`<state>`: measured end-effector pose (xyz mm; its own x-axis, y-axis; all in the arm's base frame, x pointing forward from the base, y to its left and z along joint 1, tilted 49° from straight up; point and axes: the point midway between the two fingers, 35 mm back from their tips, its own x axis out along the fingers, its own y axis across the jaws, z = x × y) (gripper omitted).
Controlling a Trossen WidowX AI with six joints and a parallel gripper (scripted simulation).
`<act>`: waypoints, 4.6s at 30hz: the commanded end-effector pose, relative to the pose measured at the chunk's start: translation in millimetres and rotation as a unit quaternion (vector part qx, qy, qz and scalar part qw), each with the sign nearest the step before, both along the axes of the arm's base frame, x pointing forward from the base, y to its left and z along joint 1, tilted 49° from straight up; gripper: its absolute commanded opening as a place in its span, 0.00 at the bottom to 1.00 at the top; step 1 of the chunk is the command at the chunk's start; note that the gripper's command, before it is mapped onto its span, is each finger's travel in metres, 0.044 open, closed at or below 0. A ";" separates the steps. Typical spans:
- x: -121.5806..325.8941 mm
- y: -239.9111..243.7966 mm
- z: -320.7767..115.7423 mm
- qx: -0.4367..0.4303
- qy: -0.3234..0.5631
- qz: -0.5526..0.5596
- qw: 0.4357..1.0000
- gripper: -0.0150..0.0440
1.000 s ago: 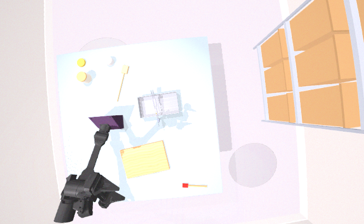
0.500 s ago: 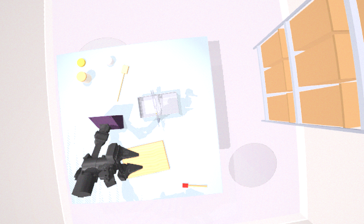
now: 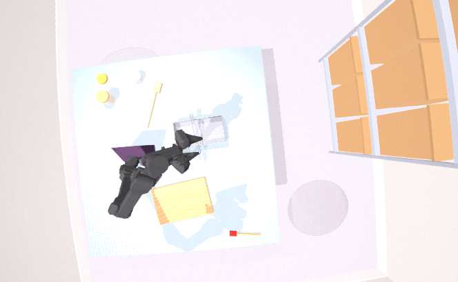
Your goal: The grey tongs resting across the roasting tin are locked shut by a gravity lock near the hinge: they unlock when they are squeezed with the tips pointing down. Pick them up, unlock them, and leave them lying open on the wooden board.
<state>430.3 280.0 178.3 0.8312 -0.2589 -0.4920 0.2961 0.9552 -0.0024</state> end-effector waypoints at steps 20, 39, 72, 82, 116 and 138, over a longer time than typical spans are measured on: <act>-51.5 -138.9 -250.9 0.057 0.108 -0.526 0.841 1.00; -52.8 -141.8 -256.4 0.054 0.104 -0.540 0.834 1.00; -49.4 -181.0 -291.6 0.054 0.104 -0.540 0.834 1.00; -50.1 -193.5 -301.5 0.053 0.103 -0.540 0.834 1.00; -49.6 -191.7 -300.2 0.055 0.103 -0.541 0.833 0.20; -56.0 -93.4 -214.0 0.047 0.121 -0.512 0.849 0.00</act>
<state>375.1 187.0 -38.3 0.0774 -0.7322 -0.6767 0.9718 0.2070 -0.1128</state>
